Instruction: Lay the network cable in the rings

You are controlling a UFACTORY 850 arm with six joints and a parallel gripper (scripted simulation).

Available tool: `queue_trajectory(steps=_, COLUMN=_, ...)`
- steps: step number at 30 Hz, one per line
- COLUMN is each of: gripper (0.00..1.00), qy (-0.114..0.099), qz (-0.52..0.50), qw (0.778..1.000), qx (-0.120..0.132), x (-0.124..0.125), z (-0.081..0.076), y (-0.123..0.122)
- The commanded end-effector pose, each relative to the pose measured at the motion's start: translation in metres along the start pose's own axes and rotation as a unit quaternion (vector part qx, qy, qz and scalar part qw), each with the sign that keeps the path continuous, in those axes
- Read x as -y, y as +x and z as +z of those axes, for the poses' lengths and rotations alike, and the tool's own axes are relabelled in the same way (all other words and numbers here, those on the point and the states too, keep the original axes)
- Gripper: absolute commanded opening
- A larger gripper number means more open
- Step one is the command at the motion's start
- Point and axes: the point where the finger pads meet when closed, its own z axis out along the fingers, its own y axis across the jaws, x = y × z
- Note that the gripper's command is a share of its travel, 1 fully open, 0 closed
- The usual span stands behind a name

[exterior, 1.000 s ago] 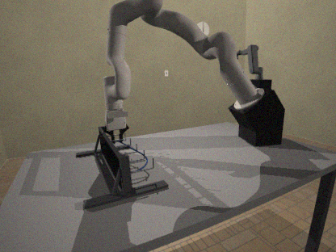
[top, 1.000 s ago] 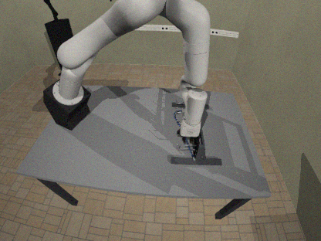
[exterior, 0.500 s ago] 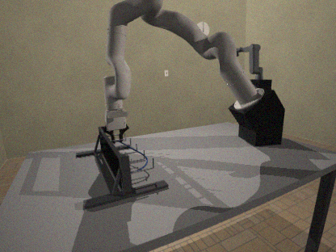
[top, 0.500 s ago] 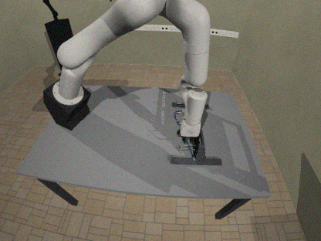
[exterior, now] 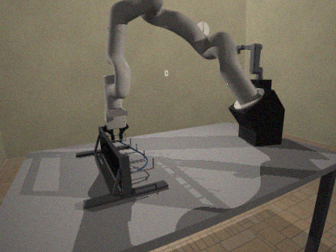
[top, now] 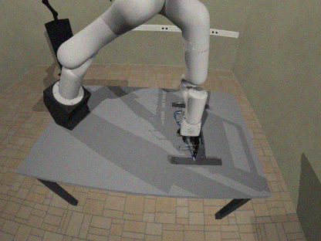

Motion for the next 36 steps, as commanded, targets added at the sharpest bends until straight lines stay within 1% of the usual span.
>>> queue_trajectory(steps=1, gripper=0.35, qy=-0.001, qz=0.0, qw=1.0, qx=0.0, x=-0.001, z=-0.007, y=0.0)
queue_trajectory(steps=6, gripper=0.35, qy=-0.001, qz=0.0, qw=1.0, qx=0.0, x=-0.001, z=-0.021, y=0.0)
queue_trajectory(steps=11, gripper=0.35, qy=-0.001, qz=0.0, qw=1.0, qx=0.0, x=-0.001, z=-0.037, y=0.0)
queue_trajectory(steps=13, gripper=0.35, qy=-0.001, qz=0.0, qw=1.0, qx=0.0, x=-0.001, z=-0.037, y=0.0)
queue_trajectory(steps=19, gripper=0.35, qy=-0.001, qz=0.0, qw=1.0, qx=0.0, x=-0.001, z=-0.056, y=0.0)
queue_trajectory(steps=23, gripper=0.35, qy=-0.001, qz=0.0, qw=1.0, qx=0.0, x=-0.001, z=-0.066, y=0.0)
queue_trajectory(steps=28, gripper=0.35, qy=-0.001, qz=0.0, qw=1.0, qx=0.0, x=-0.001, z=-0.073, y=0.0)
queue_trajectory(steps=36, gripper=0.35, qy=-0.001, qz=0.0, qw=1.0, qx=0.0, x=-0.001, z=-0.074, y=0.0)
